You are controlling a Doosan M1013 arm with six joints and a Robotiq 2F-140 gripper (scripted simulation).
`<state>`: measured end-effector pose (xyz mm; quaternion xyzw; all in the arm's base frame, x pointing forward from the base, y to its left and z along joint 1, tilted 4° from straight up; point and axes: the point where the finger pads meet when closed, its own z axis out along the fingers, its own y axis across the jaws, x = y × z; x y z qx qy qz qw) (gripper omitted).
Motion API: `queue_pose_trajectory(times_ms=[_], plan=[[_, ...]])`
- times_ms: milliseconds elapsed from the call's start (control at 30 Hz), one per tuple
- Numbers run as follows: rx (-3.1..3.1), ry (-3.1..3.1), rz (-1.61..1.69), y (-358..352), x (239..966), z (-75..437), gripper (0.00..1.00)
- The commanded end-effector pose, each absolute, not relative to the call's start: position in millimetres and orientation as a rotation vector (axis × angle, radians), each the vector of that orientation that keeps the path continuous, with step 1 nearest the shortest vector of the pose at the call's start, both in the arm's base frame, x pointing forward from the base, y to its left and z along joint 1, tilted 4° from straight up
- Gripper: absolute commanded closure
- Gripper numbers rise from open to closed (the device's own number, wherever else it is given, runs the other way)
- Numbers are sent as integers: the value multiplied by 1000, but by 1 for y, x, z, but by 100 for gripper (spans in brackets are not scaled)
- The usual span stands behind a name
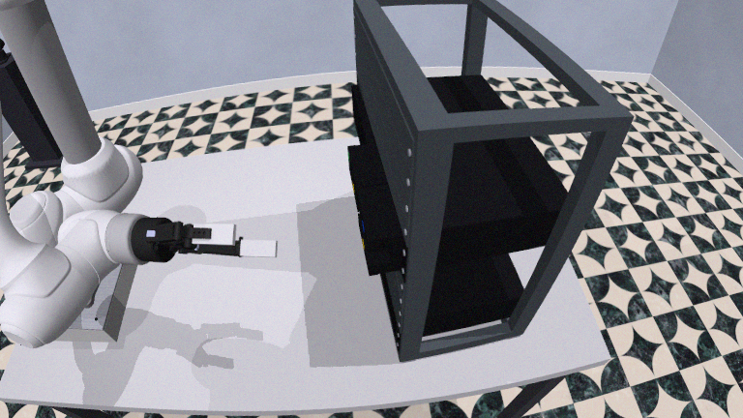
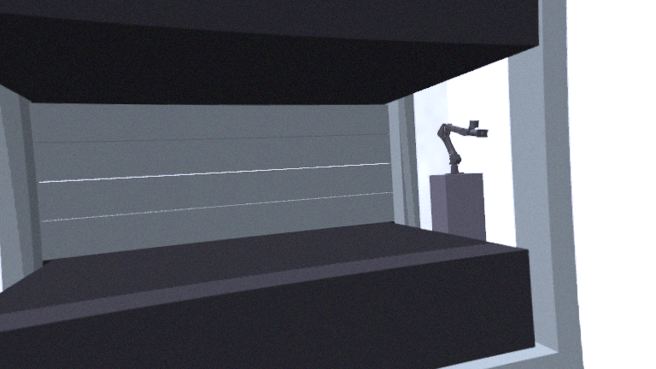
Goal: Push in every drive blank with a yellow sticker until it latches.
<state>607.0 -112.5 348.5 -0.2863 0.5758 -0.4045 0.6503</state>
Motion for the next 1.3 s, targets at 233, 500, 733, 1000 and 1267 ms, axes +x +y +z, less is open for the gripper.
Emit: queue_pose_trajectory(times_ms=[233, 500, 733, 1000, 1267], plan=[[-881, 1220, -1000, -88, 593, 342, 0], [-1035, 1145, -1054, -71, 581, 335, 0], [-1120, 1098, -1083, -61, 574, 330, 0], [-1187, 1058, -1104, -53, 568, 325, 0], [-1228, 1032, -1117, -48, 564, 322, 0]])
